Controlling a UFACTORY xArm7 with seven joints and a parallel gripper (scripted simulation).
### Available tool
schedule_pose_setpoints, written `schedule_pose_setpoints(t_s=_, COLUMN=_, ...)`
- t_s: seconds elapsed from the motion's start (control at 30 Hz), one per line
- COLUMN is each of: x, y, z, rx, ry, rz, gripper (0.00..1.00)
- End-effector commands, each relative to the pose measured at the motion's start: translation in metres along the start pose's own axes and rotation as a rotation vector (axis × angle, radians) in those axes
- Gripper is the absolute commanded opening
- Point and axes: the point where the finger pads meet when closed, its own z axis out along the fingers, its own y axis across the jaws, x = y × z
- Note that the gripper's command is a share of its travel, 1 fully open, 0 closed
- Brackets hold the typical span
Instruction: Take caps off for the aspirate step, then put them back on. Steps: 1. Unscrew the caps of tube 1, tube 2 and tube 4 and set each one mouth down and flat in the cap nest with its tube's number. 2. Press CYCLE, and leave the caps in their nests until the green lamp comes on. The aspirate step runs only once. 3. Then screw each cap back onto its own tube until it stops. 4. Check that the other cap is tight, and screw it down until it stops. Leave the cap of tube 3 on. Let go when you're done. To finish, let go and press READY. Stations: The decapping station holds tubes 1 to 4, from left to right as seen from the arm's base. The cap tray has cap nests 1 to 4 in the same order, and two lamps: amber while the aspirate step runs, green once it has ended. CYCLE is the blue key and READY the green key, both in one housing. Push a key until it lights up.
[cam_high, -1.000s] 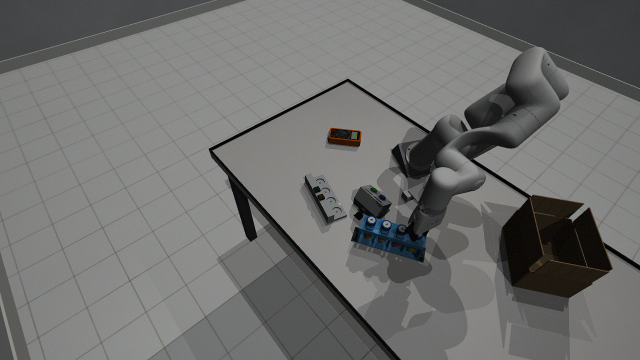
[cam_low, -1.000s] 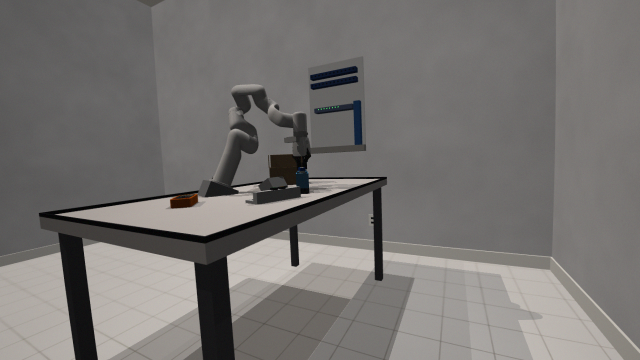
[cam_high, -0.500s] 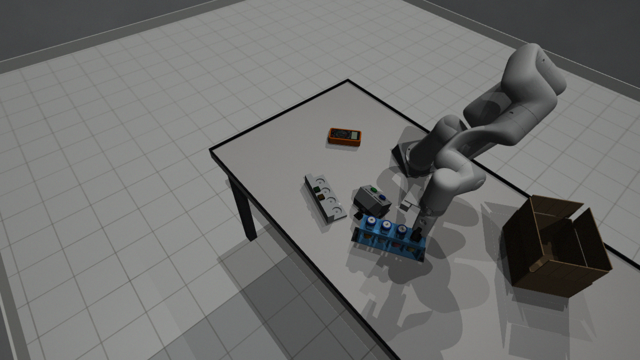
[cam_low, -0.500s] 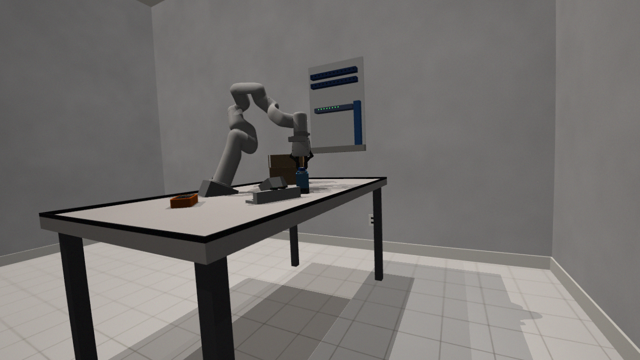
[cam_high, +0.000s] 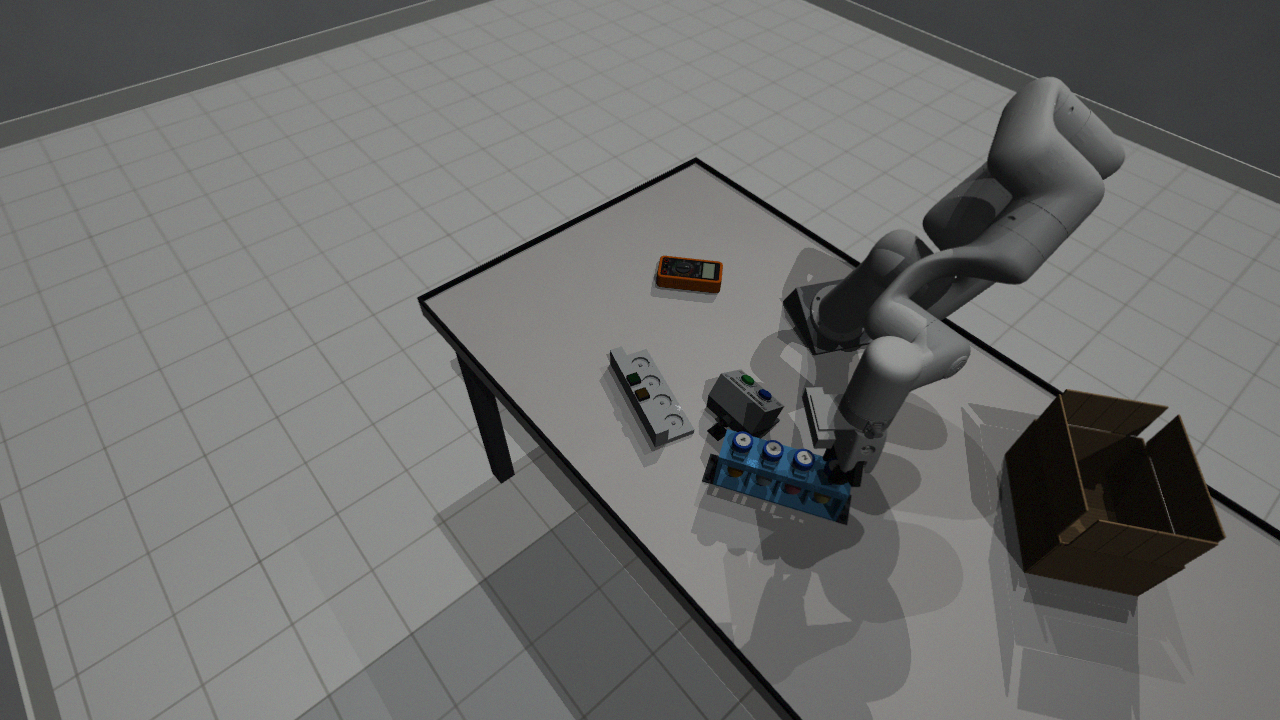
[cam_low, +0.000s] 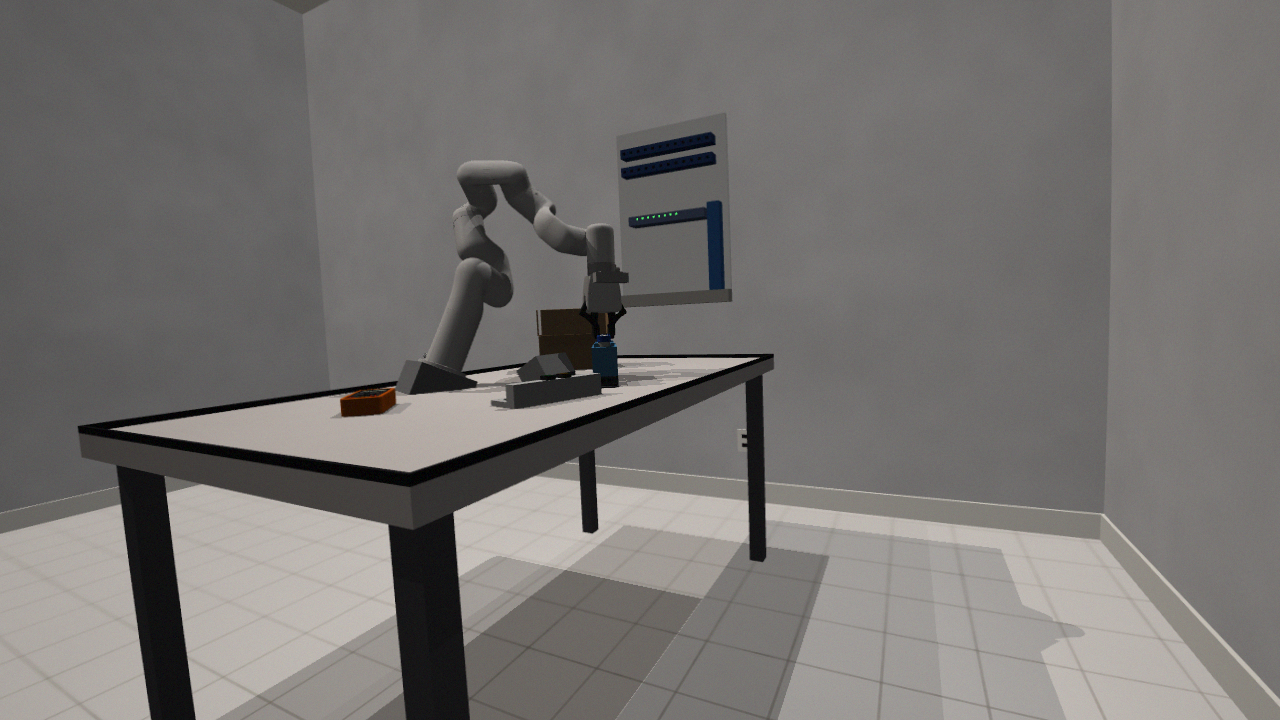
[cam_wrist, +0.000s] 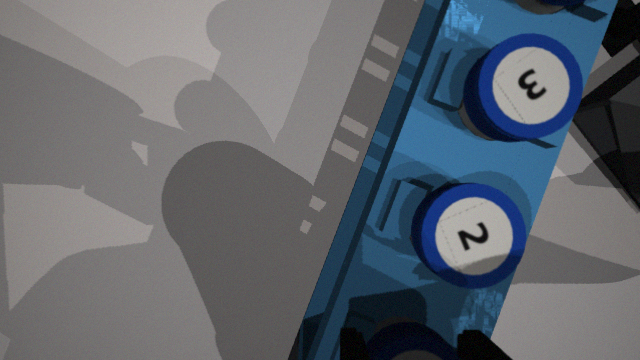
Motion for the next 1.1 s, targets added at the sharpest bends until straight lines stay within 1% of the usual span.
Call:
schedule_pose_setpoints(t_s=0.0, x=0.0008, y=-0.001, z=-0.0015, rx=0.018, ry=-0.01, rz=-0.264, gripper=0.0)
schedule_pose_setpoints(t_s=0.1, x=0.0008, y=-0.0011, z=-0.0016, rx=0.019, ry=-0.008, rz=-0.414, gripper=0.0)
schedule_pose_setpoints(t_s=0.13, x=0.0008, y=-0.001, z=-0.0016, rx=0.019, ry=-0.008, rz=-0.435, gripper=0.0)
schedule_pose_setpoints(t_s=0.33, x=0.0008, y=-0.0011, z=-0.0016, rx=0.019, ry=-0.008, rz=-0.435, gripper=0.0)
schedule_pose_setpoints(t_s=0.37, x=0.0008, y=-0.001, z=-0.0016, rx=0.019, ry=-0.008, rz=-0.435, gripper=0.46)
schedule_pose_setpoints(t_s=0.7, x=0.0008, y=-0.001, z=-0.0016, rx=0.019, ry=-0.008, rz=-0.435, gripper=0.46)
schedule_pose_setpoints(t_s=0.73, x=0.0008, y=-0.001, z=-0.0014, rx=0.019, ry=-0.009, rz=-0.352, gripper=0.46)
schedule_pose_setpoints(t_s=0.8, x=0.0008, y=-0.001, z=-0.0014, rx=0.019, ry=-0.009, rz=-0.352, gripper=0.46)
schedule_pose_setpoints(t_s=0.9, x=0.0008, y=-0.001, z=-0.0014, rx=0.017, ry=-0.011, rz=-0.102, gripper=0.46)
schedule_pose_setpoints(t_s=1.07, x=0.0008, y=-0.001, z=-0.0014, rx=0.017, ry=-0.014, rz=0.139, gripper=0.46)
